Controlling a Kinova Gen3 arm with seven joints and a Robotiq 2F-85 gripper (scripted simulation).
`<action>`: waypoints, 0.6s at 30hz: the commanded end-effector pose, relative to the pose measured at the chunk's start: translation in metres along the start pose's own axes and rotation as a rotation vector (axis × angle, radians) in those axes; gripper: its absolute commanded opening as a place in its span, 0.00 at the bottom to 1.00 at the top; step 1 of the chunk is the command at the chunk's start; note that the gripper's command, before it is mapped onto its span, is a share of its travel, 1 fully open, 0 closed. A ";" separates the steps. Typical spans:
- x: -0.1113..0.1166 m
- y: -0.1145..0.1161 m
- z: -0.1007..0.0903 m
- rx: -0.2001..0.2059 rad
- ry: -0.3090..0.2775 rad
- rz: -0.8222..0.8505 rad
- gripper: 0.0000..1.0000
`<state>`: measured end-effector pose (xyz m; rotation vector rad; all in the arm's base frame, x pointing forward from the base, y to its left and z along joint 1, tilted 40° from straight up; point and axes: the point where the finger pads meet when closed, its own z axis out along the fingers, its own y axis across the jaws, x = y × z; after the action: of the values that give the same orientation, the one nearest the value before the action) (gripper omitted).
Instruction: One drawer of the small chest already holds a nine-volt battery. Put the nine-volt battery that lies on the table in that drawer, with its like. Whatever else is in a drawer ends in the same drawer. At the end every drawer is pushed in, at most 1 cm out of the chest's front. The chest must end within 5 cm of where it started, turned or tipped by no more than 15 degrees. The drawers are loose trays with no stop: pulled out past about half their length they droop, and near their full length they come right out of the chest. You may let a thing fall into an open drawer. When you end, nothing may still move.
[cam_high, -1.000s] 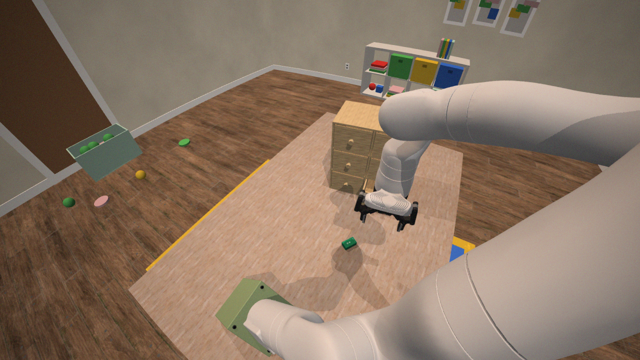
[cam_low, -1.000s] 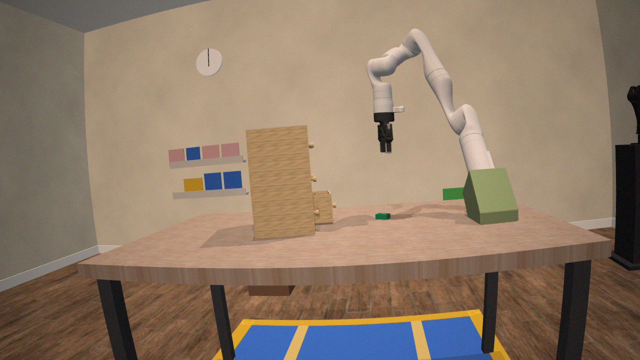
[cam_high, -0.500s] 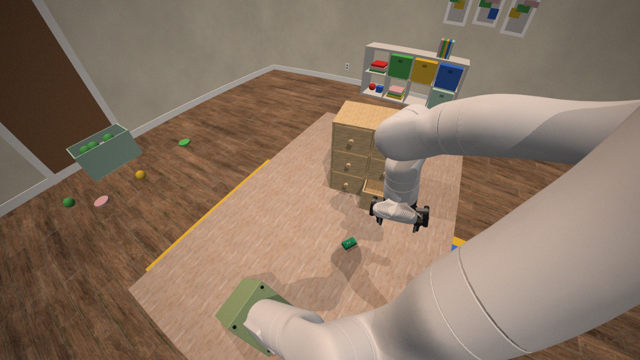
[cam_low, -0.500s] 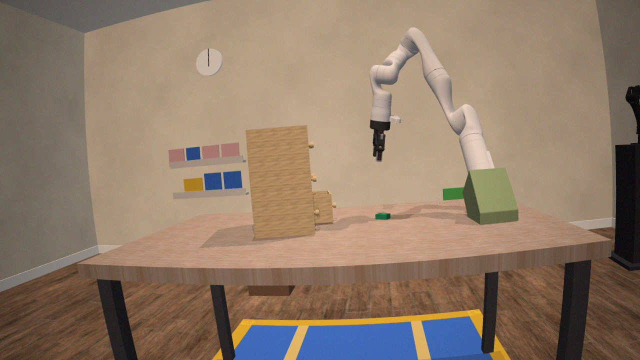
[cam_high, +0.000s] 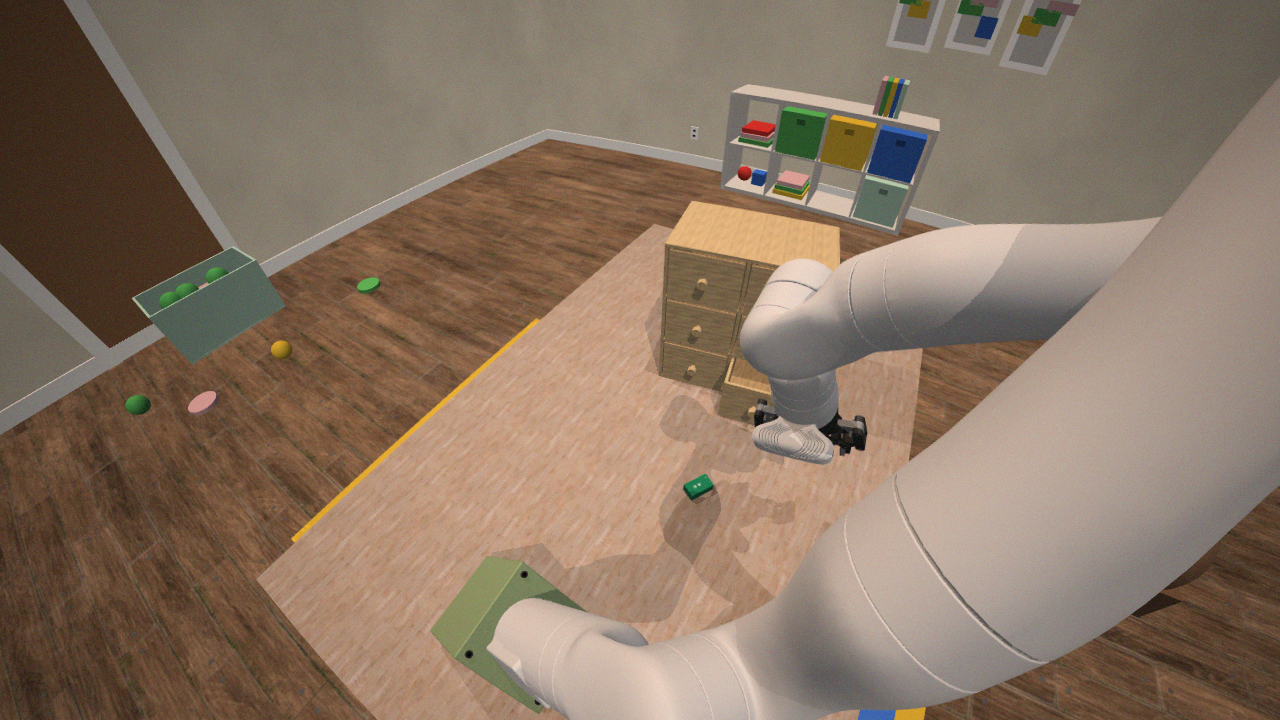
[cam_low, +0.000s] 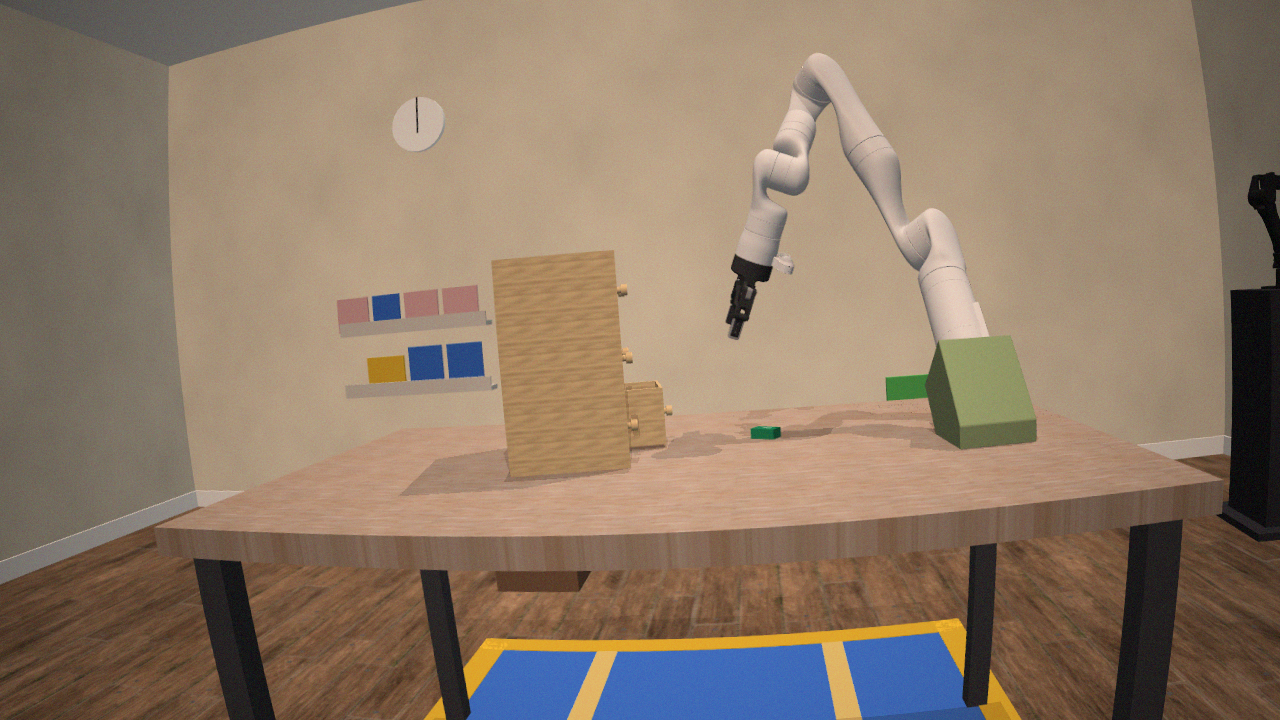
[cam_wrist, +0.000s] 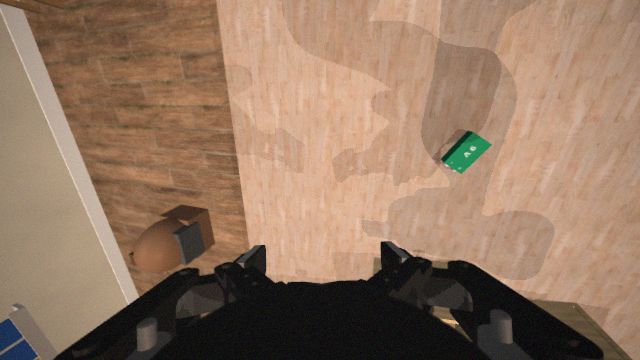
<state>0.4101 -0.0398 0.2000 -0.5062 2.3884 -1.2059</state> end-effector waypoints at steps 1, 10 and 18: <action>0.000 0.003 0.010 0.000 -0.037 0.012 1.00; -0.010 0.025 0.023 -0.061 -0.161 0.015 1.00; -0.010 0.048 0.027 -0.137 -0.211 0.014 1.00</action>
<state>0.4307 -0.0244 0.1594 -0.6248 2.2859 -0.9729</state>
